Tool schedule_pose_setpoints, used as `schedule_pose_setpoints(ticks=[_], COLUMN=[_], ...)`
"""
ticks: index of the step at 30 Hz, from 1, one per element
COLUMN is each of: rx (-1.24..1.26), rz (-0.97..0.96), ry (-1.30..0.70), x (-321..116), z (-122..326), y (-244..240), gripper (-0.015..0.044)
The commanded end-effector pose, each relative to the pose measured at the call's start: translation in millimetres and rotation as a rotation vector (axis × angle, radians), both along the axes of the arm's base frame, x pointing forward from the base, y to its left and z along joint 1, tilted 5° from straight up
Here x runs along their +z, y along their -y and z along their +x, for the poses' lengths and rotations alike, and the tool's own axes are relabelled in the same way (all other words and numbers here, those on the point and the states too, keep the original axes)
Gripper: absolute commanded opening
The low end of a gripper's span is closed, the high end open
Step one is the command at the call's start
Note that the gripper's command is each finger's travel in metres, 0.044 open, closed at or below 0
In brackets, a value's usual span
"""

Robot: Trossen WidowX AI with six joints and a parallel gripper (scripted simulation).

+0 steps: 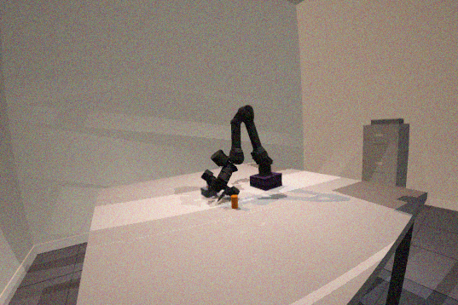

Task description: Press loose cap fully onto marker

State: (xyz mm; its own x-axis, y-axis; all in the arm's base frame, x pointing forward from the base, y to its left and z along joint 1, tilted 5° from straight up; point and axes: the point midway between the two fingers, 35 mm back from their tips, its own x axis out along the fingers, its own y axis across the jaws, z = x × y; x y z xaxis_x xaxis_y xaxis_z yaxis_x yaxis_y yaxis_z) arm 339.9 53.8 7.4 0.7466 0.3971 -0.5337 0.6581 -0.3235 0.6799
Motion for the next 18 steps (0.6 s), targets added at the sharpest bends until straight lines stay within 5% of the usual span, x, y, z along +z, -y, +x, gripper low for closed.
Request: schedule_pose_setpoints(ticks=[1,18], rx=[0.435,1.052], rz=[-0.529,-0.985], ry=[-0.065,-0.164], x=[10.3,51.0], z=[33.1,-3.2], y=[-51.0,-93.3], gripper=[0.0241,0.0241])
